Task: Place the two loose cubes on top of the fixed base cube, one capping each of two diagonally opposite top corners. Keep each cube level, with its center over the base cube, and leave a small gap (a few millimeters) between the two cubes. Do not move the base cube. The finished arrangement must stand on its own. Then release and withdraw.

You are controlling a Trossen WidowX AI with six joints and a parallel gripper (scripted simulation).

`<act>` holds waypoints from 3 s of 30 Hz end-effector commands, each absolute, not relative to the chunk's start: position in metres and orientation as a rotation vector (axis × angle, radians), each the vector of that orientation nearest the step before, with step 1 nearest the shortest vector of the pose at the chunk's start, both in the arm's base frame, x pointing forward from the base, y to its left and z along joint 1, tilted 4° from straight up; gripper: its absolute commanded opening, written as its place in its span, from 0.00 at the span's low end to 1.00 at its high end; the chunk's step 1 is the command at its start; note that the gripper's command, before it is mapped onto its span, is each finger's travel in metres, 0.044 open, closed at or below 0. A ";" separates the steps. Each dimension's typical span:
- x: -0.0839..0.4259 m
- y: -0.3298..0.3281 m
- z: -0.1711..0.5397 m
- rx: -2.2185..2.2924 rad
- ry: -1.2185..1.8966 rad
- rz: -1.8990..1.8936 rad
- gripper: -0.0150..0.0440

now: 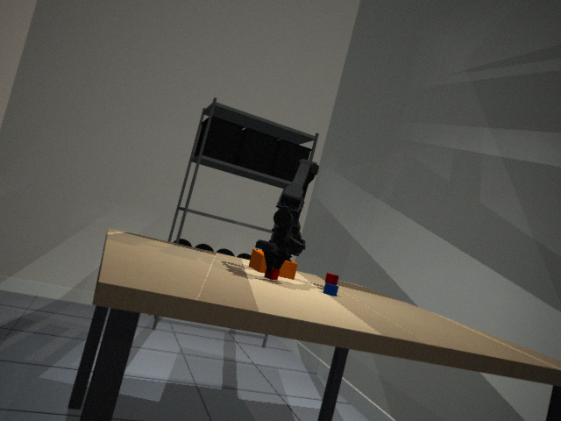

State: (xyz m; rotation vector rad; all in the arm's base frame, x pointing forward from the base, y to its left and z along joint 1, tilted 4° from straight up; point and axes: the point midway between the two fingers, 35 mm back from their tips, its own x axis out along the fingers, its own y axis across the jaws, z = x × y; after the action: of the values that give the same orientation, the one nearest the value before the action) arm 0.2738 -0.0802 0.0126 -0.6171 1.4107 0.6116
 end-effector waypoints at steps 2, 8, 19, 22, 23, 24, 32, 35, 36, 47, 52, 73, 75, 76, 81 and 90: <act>0.279 -0.082 0.030 -0.626 1.396 0.600 0.43; 0.279 -0.084 0.048 -0.626 1.396 0.600 0.43; 0.276 -0.084 0.083 -0.626 1.396 0.600 0.43; 0.274 -0.084 0.093 -0.626 1.396 0.600 0.43; 0.273 -0.084 0.096 -0.626 1.396 0.600 0.43; 0.272 -0.084 0.100 -0.626 1.396 0.600 0.43; 0.270 -0.082 0.114 -0.620 1.398 0.594 0.43; 0.273 -0.074 0.114 -0.593 1.405 0.571 0.43; 0.275 -0.072 0.114 -0.584 1.408 0.563 0.43; 0.286 -0.041 0.114 -0.479 1.432 0.471 0.43; 0.291 -0.026 0.114 -0.432 1.442 0.429 0.43; 0.300 0.039 0.114 -0.232 1.471 0.253 0.43; 0.300 0.045 0.113 -0.212 1.473 0.236 0.43; 0.300 0.048 0.113 -0.203 1.474 0.228 0.43; 0.299 0.064 0.113 -0.155 1.478 0.186 0.43; 0.296 0.094 0.113 -0.068 1.483 0.111 0.43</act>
State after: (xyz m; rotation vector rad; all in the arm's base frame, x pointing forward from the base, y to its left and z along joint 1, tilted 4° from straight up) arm 0.2951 0.0861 0.1136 -0.0883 1.4832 0.1338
